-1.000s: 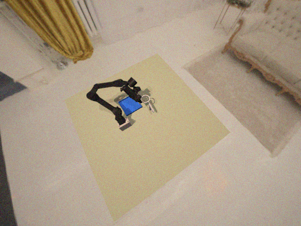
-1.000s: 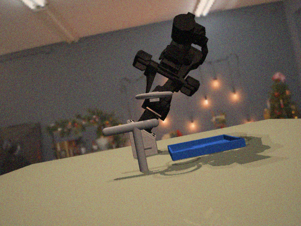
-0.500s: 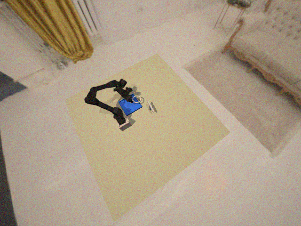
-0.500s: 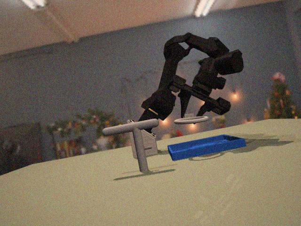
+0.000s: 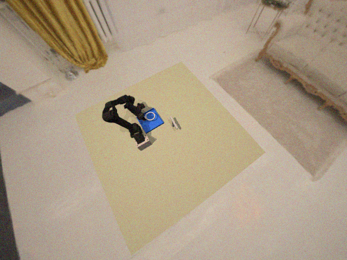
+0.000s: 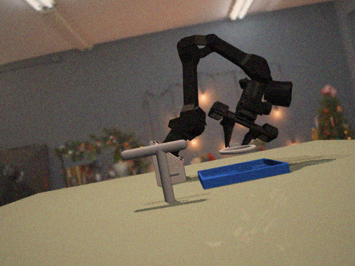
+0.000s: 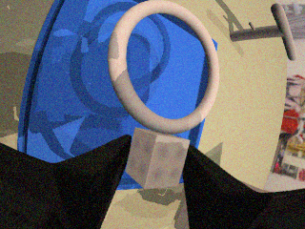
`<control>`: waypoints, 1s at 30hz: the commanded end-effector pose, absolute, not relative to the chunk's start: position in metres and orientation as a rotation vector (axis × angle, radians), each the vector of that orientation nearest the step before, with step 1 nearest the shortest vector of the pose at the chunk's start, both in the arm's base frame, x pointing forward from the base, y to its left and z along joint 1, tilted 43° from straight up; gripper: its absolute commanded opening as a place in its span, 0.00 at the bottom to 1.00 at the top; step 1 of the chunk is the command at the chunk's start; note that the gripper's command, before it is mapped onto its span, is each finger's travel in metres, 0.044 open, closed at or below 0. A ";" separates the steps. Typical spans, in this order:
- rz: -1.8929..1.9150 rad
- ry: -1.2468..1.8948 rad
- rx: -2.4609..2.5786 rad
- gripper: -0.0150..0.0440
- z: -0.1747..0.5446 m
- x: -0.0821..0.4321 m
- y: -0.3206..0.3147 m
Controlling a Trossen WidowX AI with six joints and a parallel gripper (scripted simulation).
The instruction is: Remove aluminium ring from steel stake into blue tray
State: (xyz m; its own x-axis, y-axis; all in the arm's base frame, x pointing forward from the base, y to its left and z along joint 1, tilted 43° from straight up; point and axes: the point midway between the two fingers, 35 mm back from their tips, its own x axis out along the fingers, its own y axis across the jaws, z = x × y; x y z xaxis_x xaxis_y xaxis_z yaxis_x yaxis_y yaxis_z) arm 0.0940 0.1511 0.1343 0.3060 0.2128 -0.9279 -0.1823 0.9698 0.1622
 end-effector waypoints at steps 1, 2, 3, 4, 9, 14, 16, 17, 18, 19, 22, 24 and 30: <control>0.251 1.233 0.023 0.25 0.121 0.091 0.159; 0.251 1.233 0.023 0.25 0.117 0.090 0.163; 0.251 1.233 0.023 0.25 0.114 0.090 0.166; 0.251 1.233 0.023 0.25 0.112 0.089 0.167; 0.260 1.237 0.025 0.30 0.117 0.090 0.167; 0.260 1.237 0.025 0.52 0.117 0.090 0.167; 0.260 1.237 0.025 0.61 0.117 0.090 0.167; 0.260 1.237 0.025 0.65 0.117 0.090 0.167; 0.260 1.237 0.025 0.70 0.117 0.090 0.167; 0.260 1.237 0.025 0.74 0.117 0.090 0.167; 0.260 1.237 0.025 0.88 0.117 0.090 0.167; 0.260 1.237 0.025 0.97 0.119 0.090 0.165; 0.256 1.237 0.024 1.00 0.175 0.100 0.114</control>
